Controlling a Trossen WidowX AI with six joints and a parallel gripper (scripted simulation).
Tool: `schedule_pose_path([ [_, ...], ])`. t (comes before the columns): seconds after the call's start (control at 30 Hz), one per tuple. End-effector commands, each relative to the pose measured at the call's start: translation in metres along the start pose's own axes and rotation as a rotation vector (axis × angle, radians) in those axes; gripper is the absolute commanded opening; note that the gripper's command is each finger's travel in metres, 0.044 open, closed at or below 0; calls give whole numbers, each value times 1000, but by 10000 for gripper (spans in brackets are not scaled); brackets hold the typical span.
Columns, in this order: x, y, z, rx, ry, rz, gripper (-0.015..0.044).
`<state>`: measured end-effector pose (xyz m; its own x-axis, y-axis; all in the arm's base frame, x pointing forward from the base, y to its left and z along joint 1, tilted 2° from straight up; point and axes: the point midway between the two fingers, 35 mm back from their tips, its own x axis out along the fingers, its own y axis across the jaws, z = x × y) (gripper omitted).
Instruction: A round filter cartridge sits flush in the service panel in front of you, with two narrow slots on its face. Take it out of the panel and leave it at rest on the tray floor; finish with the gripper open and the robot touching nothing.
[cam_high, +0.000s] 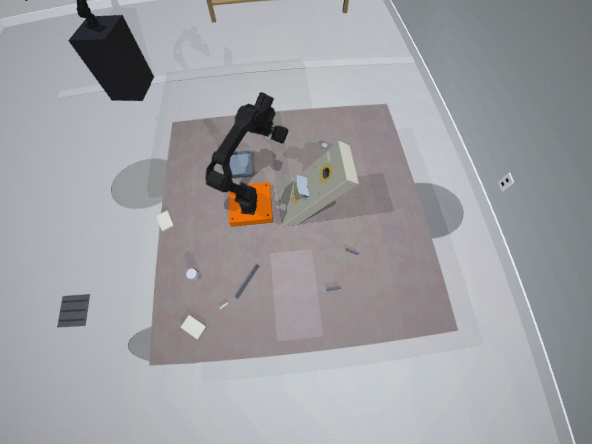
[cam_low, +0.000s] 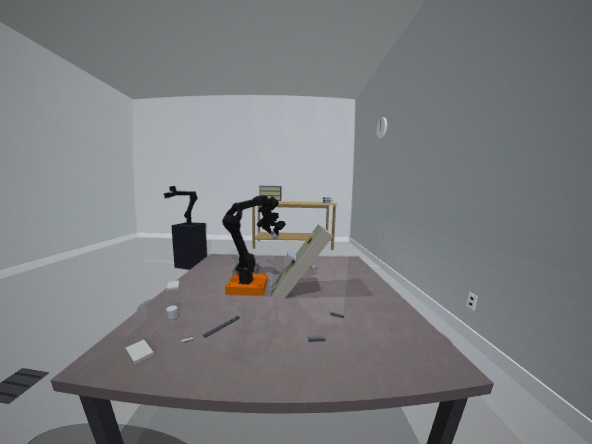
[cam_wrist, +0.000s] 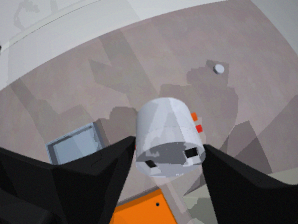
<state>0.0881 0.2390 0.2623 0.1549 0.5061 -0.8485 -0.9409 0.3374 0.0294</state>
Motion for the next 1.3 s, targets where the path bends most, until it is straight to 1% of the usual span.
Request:
schedule_pose_path([
  [0.0,4,21,-1,-99,-9,61,0],
  [0.27,7,28,-2,-124,-10,76,0],
  [0.57,33,66,-18,-246,-9,149,0],
  [0.9,59,108,-47,-384,-8,231,0],
  [1.27,81,149,-90,-536,-8,323,0],
])
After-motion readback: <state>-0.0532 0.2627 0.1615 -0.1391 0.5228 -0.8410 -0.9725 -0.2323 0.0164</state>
